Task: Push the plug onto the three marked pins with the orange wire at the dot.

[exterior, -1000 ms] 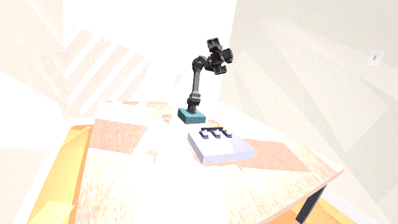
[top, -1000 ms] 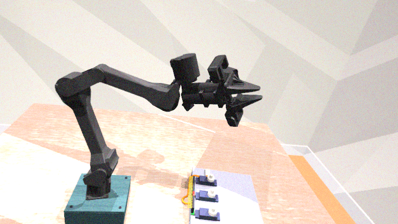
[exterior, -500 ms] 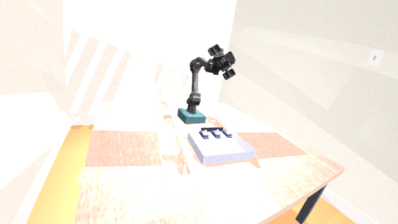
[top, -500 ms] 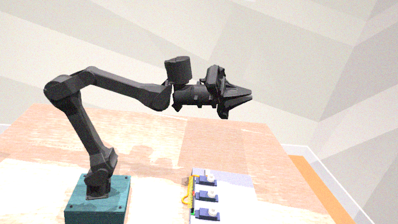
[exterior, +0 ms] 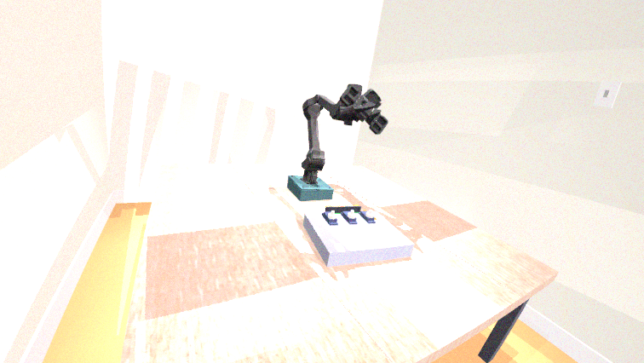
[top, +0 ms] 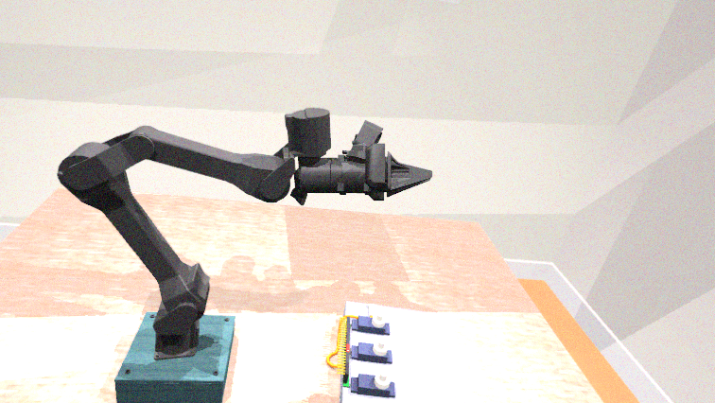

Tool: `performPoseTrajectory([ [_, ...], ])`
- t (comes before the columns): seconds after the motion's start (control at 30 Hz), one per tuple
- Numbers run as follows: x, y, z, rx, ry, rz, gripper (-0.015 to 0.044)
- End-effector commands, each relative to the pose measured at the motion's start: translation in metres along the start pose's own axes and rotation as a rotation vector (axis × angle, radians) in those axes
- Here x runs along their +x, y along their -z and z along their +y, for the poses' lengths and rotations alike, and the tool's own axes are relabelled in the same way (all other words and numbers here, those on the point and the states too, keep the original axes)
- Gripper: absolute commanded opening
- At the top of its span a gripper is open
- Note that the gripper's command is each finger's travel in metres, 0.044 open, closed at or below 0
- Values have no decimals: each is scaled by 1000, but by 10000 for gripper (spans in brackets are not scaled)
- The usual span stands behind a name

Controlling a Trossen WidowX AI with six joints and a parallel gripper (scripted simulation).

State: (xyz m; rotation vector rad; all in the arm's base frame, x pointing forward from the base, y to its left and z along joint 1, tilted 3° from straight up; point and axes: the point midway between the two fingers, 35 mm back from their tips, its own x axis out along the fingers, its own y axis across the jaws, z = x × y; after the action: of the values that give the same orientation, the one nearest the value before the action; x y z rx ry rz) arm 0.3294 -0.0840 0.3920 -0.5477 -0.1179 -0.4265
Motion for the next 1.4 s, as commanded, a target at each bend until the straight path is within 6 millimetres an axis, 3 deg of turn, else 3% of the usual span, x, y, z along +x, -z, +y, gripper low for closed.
performPoseTrajectory([
  [0.0,-7,3,15,77,-61,0,115],
  [0.67,-56,7,85,549,-397,47,115],
  [0.83,-49,13,94,486,-422,98,115],
  [1.37,-17,62,154,79,-649,392,115],
])
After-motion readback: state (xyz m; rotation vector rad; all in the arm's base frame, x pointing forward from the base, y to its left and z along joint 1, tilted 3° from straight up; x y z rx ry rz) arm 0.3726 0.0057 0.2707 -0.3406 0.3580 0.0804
